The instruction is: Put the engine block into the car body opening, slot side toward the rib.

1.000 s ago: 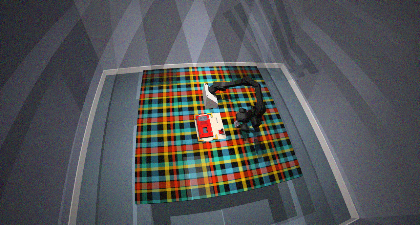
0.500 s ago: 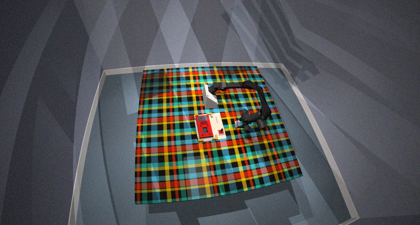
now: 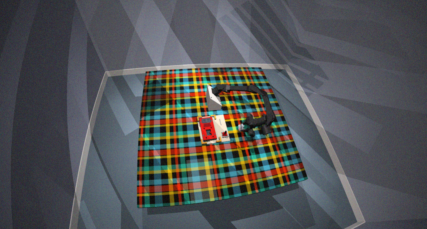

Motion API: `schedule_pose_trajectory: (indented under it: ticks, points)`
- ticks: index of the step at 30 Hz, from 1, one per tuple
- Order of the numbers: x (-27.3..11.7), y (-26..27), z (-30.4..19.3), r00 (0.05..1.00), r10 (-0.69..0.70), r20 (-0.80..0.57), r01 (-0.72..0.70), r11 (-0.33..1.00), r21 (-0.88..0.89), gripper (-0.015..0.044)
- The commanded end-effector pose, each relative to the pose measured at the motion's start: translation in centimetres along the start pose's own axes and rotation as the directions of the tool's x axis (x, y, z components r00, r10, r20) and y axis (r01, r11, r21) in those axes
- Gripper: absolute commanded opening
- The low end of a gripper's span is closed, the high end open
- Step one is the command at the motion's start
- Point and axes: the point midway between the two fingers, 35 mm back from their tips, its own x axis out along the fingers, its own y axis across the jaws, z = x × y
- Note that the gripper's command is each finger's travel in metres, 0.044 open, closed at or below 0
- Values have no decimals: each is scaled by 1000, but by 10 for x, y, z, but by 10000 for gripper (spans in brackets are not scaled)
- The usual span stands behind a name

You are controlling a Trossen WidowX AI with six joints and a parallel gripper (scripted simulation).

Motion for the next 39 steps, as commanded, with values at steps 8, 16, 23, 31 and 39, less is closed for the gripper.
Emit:
schedule_pose_trajectory:
  ticks: [8, 16, 23, 31, 39]
  points:
    - [17, 0, -20, 999, 13, 33, -13, 1000, 0, 0]
    - [30, 0, -35, 999, 13, 32, -13, 1000, 0, 0]
    - [42, 0, -48, 999, 13, 32, -13, 1000, 0, 0]
    - [54, 0, -61, 999, 12, 31, -12, 1000, 0, 0]
    - [56, 0, -62, 999, 14, 41, -14, 1000, 0, 26]
